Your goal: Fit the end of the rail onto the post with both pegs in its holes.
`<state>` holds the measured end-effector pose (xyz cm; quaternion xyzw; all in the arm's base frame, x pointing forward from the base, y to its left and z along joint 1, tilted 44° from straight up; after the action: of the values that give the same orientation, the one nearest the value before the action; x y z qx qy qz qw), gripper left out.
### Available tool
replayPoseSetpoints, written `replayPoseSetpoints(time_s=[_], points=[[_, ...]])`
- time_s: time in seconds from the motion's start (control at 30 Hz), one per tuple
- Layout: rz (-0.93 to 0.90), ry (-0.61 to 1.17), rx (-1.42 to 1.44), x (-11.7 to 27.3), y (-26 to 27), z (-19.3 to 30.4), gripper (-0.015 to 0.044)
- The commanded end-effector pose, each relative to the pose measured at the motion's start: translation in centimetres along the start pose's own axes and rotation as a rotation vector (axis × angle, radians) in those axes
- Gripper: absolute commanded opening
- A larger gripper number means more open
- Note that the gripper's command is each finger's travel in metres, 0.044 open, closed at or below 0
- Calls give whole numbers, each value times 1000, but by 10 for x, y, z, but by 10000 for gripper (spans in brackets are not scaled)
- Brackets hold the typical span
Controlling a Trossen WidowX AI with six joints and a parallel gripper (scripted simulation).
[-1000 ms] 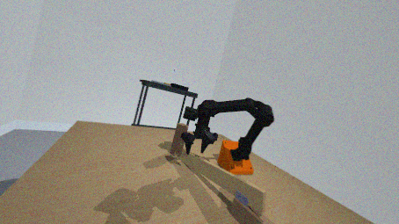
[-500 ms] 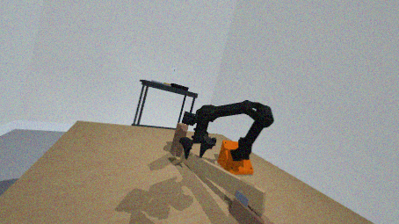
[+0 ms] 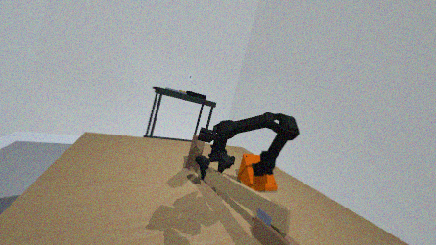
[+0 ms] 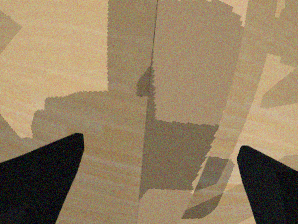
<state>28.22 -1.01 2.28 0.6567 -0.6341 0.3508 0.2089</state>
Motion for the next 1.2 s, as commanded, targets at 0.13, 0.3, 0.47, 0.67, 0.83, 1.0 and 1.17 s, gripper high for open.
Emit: replayPoseSetpoints(time_s=[0.13,0.3,0.47,0.67,0.83,1.0,1.17], points=[[-1,-7,-7,-9,2,-1,414],[-1,-7,-7,-9,2,-1,282],[-1,-7,-7,-9,2,-1,151],[-1,-7,-7,-9,2,-1,53],[-1,-7,-7,-9,2,-1,19],[-1,-7,-7,-9,2,-1,0],[-1,-7,-7,-9,2,-1,0]])
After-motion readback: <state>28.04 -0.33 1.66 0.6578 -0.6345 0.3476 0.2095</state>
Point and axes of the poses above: the point midway between the two fingers, 35 mm back from their tips, its own x axis back along the fingers, its own y axis across the jaws, z = x × y, the point moved 2 cm from there along x, back along the fingers, and after that the axes turned 2 degrees about -x, right-handed, at the moved point
